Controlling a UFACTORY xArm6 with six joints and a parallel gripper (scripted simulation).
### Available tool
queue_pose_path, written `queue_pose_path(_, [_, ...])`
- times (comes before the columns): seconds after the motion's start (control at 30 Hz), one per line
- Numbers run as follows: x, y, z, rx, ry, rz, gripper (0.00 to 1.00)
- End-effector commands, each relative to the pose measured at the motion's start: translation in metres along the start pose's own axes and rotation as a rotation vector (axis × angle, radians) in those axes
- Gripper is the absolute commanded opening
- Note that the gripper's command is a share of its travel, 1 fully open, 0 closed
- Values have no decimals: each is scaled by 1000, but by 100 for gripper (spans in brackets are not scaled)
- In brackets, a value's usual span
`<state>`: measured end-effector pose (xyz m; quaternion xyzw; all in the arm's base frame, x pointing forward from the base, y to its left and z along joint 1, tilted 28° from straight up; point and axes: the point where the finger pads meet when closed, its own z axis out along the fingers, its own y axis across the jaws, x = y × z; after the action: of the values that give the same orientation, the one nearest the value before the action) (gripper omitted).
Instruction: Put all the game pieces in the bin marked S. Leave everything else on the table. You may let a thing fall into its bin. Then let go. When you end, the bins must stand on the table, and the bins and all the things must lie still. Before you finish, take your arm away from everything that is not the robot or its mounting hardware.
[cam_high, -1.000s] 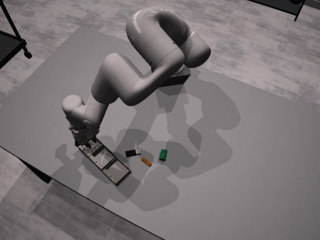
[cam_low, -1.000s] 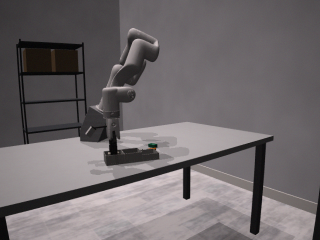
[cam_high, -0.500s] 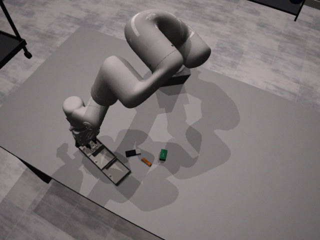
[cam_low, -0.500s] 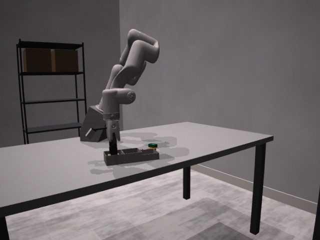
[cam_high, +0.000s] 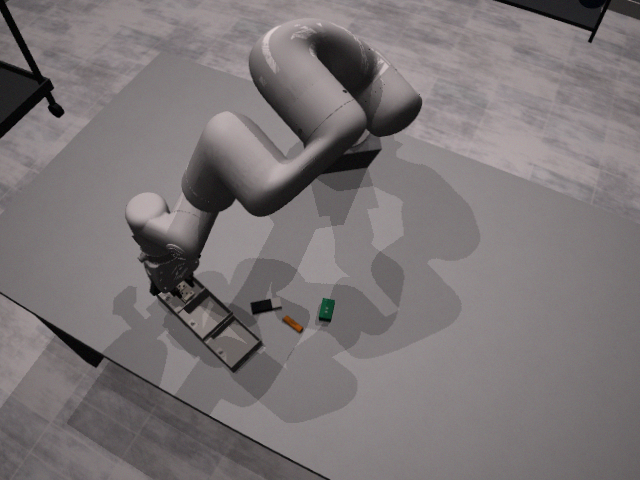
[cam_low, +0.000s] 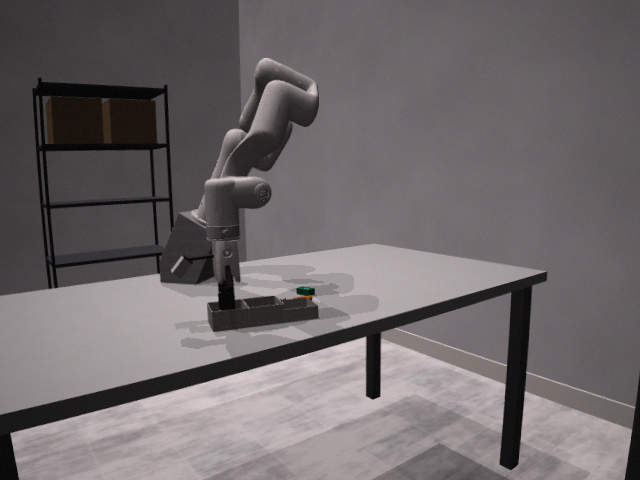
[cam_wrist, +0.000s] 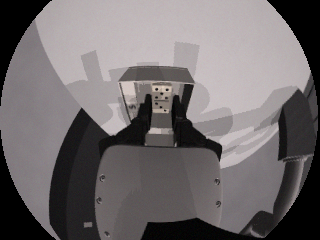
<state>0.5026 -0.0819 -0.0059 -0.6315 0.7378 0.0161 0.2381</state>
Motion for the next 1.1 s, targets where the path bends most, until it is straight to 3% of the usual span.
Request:
queue_pose_path(0.0, [0,-1,-1,3,1,0,31])
queue_pose_path(1.07, [0,-1,-38,3,1,-1,31])
